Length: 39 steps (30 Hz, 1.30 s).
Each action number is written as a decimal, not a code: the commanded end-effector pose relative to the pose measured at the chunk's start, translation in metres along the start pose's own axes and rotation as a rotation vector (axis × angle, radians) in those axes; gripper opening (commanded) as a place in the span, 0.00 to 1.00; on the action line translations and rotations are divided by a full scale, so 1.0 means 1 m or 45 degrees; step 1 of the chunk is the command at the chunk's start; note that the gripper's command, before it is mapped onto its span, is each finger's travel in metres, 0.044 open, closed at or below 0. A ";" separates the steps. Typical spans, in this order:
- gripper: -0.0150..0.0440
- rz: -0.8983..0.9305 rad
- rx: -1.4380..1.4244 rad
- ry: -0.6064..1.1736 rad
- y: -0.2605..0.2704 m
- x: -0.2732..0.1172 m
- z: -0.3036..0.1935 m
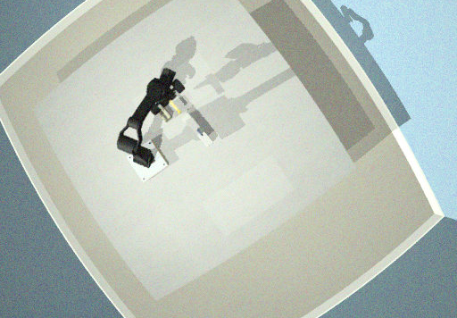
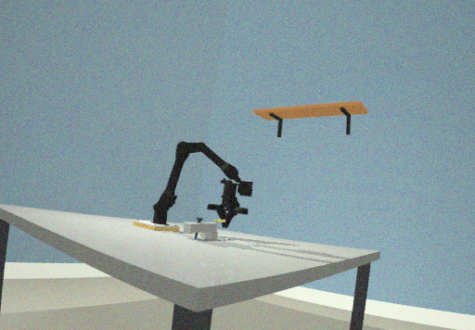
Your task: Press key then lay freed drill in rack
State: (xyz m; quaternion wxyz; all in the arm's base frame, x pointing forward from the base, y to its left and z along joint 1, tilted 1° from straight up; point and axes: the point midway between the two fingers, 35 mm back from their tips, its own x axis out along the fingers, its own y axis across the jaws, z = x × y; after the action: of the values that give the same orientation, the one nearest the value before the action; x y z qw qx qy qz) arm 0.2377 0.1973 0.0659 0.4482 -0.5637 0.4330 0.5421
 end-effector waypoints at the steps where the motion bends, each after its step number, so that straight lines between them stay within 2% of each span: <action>1: 0.25 -0.007 0.002 -0.005 -0.001 -0.003 0.001; 39: 0.25 -0.007 0.002 -0.005 -0.001 -0.009 0.000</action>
State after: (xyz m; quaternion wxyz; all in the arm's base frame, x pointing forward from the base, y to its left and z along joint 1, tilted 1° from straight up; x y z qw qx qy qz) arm 0.2366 0.1964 0.0723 0.4481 -0.5636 0.4331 0.5421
